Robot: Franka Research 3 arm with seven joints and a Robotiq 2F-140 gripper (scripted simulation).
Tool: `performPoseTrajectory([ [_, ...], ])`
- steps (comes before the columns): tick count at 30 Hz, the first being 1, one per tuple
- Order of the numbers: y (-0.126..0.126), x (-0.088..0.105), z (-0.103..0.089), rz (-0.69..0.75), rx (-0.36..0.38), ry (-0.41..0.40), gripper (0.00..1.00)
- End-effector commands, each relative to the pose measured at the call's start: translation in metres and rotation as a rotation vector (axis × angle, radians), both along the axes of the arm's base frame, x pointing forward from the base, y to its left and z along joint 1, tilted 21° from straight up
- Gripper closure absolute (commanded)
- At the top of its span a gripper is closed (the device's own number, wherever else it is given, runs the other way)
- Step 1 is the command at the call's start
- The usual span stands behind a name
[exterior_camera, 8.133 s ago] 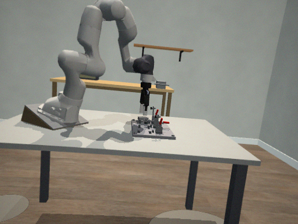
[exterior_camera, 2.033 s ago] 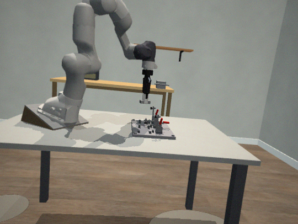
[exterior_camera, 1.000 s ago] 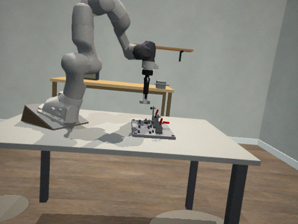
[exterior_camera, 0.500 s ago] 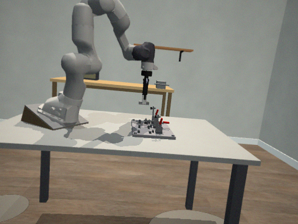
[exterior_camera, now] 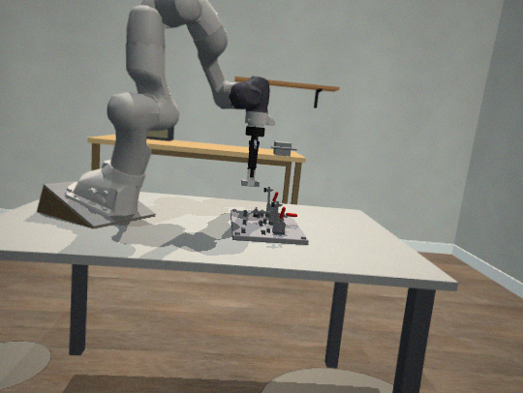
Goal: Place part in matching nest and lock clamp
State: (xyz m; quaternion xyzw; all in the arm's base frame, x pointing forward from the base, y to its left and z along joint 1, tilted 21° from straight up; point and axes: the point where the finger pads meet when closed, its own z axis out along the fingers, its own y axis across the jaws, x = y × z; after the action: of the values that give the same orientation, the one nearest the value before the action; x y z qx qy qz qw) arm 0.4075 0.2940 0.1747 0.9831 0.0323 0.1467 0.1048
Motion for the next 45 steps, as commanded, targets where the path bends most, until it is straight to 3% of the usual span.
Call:
performPoseTrajectory([
  [1, 0.0015, 0.0002, -0.0029, -0.008, 0.01, -0.006, 1.0],
  [45, -0.0005, -0.0026, -0.012, -0.014, 0.012, -0.007, 1.0],
])
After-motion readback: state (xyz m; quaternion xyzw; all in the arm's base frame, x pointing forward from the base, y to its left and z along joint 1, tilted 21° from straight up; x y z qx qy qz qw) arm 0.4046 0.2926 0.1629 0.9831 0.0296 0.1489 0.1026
